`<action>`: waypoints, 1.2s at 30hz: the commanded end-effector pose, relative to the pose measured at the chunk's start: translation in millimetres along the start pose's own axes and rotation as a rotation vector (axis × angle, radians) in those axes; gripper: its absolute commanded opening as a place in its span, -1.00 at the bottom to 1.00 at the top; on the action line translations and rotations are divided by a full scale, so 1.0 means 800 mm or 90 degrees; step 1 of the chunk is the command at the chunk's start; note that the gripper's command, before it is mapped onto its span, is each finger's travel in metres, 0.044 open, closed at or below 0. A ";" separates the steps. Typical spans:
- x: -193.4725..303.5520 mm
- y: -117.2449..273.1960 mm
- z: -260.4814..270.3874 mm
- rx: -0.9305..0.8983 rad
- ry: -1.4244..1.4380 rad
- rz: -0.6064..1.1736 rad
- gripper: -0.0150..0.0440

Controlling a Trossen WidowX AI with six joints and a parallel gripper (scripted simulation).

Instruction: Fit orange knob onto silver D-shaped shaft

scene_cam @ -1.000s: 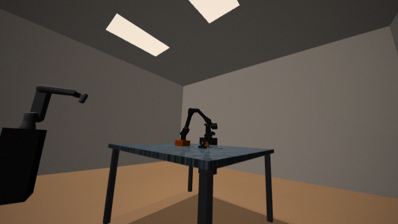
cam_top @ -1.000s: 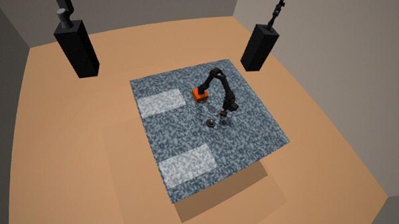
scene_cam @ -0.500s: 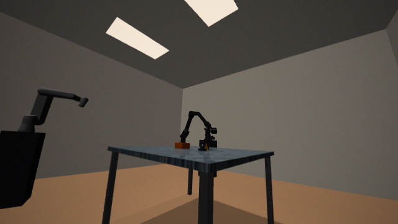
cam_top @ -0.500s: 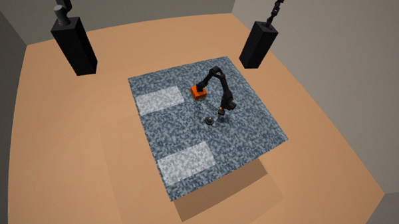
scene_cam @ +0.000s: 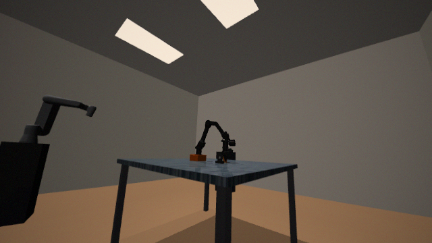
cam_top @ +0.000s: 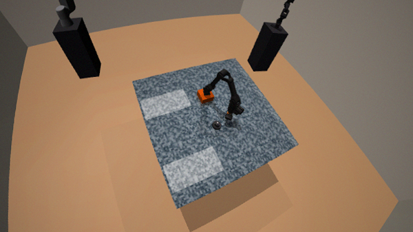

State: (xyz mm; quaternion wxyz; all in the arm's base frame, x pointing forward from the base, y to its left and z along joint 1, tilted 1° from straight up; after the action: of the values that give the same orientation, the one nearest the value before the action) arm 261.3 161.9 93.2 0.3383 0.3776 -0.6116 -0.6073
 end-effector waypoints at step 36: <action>-0.011 0.101 -0.006 -0.002 0.001 0.000 -0.49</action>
State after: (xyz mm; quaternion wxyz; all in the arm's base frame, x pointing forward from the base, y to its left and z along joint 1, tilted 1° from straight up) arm 264.9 164.3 162.8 0.3441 0.3721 -0.6112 -0.6079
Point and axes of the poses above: the point midway between the two fingers, 35 mm back from their tips, its own y axis back along the fingers, its own z axis across the jaws, x = y × z, the point moved 10 cm from there along y, back along the fingers, and after that the axes turned 2 degrees about y, right-handed, at the moved point
